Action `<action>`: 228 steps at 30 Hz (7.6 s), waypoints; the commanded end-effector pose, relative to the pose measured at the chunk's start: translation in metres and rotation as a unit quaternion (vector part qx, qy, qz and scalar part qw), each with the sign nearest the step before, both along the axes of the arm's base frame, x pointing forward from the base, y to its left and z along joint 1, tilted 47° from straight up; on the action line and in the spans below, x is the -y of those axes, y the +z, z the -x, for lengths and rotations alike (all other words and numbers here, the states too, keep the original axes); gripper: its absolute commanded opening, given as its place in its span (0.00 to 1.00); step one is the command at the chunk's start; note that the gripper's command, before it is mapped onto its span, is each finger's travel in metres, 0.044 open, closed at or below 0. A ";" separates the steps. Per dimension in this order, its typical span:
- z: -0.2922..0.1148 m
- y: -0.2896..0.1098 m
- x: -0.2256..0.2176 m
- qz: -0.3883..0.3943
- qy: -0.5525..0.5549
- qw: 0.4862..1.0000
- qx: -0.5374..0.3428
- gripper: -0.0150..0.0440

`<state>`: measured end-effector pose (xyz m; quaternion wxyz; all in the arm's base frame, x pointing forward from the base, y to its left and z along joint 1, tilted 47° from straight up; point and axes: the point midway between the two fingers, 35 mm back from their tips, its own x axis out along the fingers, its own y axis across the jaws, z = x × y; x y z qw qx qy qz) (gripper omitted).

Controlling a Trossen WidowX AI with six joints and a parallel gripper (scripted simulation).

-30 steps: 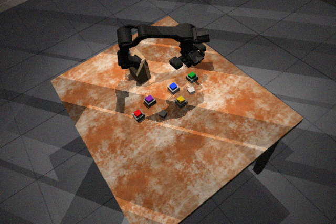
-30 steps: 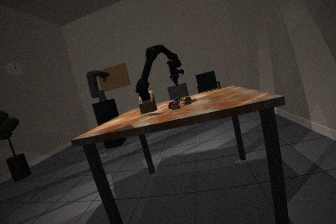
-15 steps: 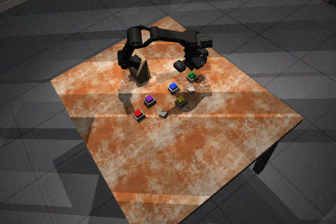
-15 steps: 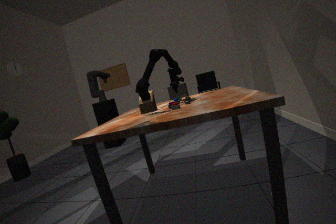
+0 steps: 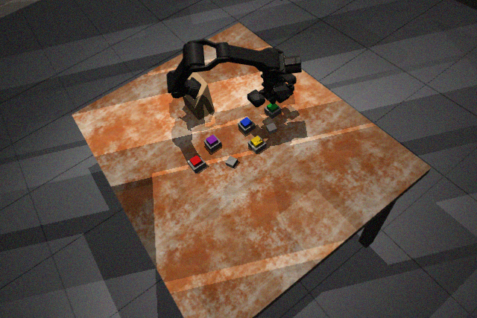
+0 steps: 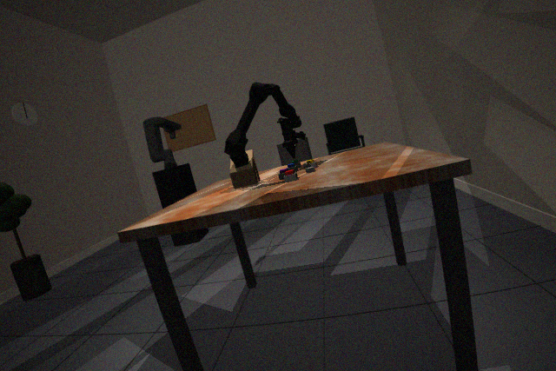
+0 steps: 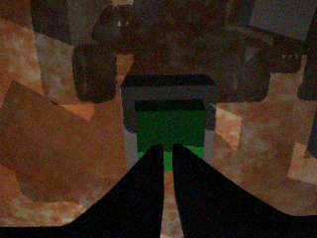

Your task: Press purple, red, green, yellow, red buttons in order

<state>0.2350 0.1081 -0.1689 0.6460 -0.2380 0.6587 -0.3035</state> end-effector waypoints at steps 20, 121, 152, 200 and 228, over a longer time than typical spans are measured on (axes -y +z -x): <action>0.002 -0.012 0.016 0.004 0.001 1.000 -0.002 0.29; -0.077 0.095 0.128 0.010 0.001 1.000 -0.002 0.29; -0.054 0.255 0.141 0.002 0.004 1.000 -0.003 0.29; 0.013 0.251 0.270 0.015 0.001 1.000 -0.005 0.29; 0.011 0.273 0.247 0.015 0.001 1.000 -0.005 0.29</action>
